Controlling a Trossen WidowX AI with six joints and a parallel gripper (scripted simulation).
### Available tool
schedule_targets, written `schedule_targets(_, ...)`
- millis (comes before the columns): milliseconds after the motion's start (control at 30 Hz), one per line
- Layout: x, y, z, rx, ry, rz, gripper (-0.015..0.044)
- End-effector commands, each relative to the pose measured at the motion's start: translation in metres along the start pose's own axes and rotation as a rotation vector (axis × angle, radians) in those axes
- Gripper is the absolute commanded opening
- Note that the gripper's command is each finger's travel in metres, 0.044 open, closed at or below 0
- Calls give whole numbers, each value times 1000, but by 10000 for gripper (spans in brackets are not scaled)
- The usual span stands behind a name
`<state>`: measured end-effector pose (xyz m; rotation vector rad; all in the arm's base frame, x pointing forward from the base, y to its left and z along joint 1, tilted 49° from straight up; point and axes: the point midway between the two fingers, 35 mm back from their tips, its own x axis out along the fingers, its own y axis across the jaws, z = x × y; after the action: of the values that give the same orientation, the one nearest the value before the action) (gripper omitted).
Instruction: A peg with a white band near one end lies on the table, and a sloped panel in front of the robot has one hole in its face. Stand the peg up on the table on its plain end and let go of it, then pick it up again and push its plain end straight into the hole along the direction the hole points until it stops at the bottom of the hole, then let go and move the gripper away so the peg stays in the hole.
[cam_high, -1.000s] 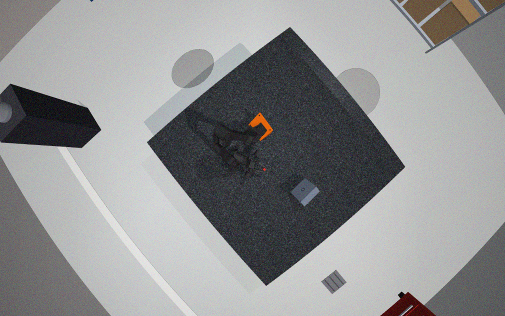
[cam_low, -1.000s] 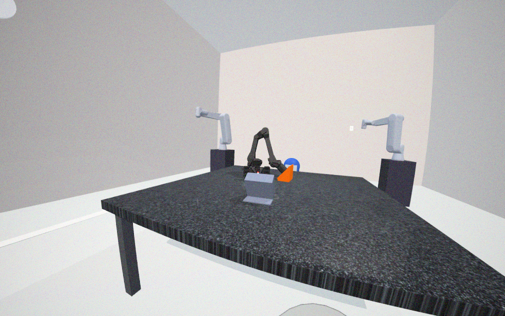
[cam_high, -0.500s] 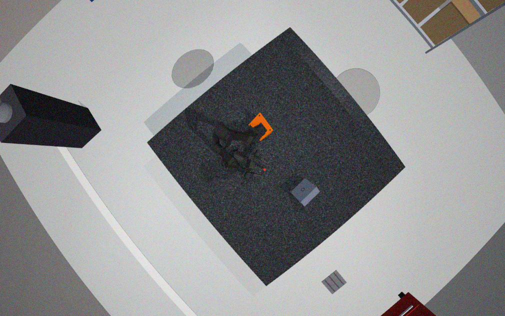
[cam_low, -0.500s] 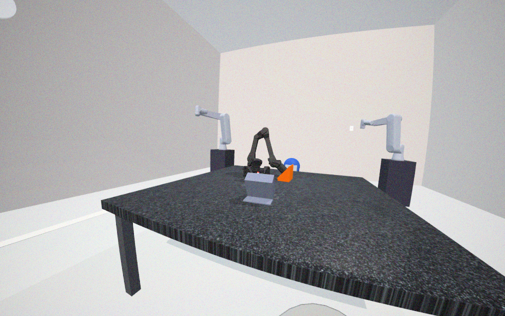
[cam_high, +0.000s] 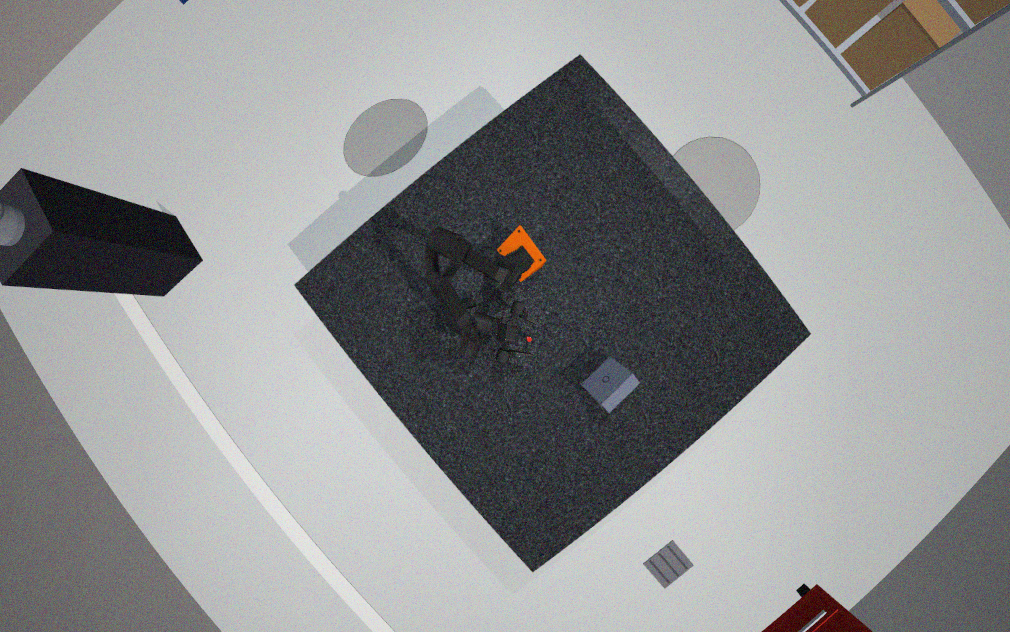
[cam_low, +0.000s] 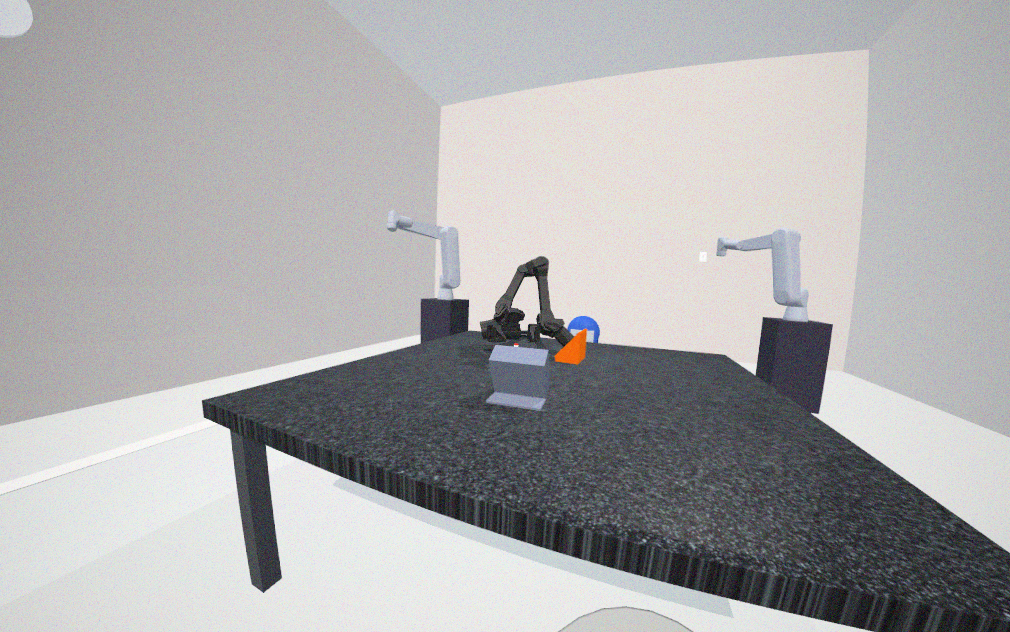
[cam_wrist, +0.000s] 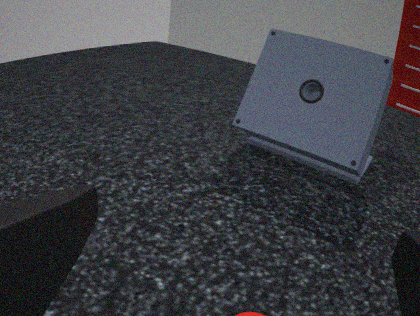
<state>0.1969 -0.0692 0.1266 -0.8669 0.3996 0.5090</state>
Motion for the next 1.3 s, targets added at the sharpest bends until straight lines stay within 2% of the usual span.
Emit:
schedule_targets(0, 1, -4, 29, -25, 34, 24, 440)
schedule_targets(200, -8, -5, 81, -27, 36, -21, 440)
schedule_targets(400, -32, -3, 125, 24, -42, -116, 440)
schedule_targets(667, -30, -2, 123, 60, -15, -96, 440)
schedule_targets(1267, -2, 14, 81, 359, 452, 124, 440)
